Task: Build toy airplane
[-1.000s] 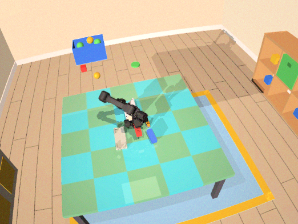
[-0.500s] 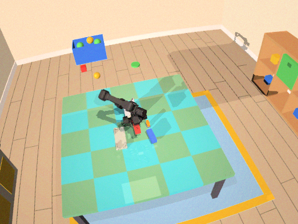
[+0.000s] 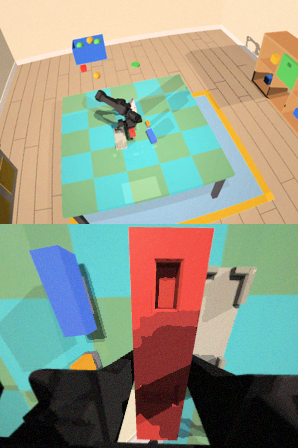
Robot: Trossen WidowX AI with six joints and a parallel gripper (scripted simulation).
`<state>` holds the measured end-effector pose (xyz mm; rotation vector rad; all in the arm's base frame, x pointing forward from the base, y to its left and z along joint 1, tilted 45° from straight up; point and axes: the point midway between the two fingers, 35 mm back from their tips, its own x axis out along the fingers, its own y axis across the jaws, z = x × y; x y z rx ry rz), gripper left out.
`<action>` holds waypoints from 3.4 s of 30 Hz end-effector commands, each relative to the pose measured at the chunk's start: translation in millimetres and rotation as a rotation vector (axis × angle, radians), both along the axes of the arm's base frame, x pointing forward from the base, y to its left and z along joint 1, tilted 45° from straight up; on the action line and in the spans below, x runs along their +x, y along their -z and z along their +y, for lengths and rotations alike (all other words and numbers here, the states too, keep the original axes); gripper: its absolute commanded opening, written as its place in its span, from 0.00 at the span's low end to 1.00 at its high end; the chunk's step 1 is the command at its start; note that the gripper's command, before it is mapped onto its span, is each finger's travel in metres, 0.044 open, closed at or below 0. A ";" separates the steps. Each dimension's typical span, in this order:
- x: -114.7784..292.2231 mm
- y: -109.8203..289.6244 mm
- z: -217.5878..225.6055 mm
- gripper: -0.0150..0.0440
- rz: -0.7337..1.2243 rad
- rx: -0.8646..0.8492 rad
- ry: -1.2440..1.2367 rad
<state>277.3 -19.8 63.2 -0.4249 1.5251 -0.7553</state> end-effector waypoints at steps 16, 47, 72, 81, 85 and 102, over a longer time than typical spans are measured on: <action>-13.9 -21.4 -58.3 0.25 -0.025 -0.011 0.021; -37.5 -39.2 -104.9 0.59 -0.042 -0.044 0.052; -39.1 -25.0 -119.2 0.59 -0.042 -0.044 0.052; -41.3 -15.3 -129.6 0.59 -0.042 -0.045 0.052; -42.4 -11.9 -133.3 0.59 -0.042 -0.046 0.052; -41.7 -12.8 -132.2 0.40 -0.047 -0.043 0.055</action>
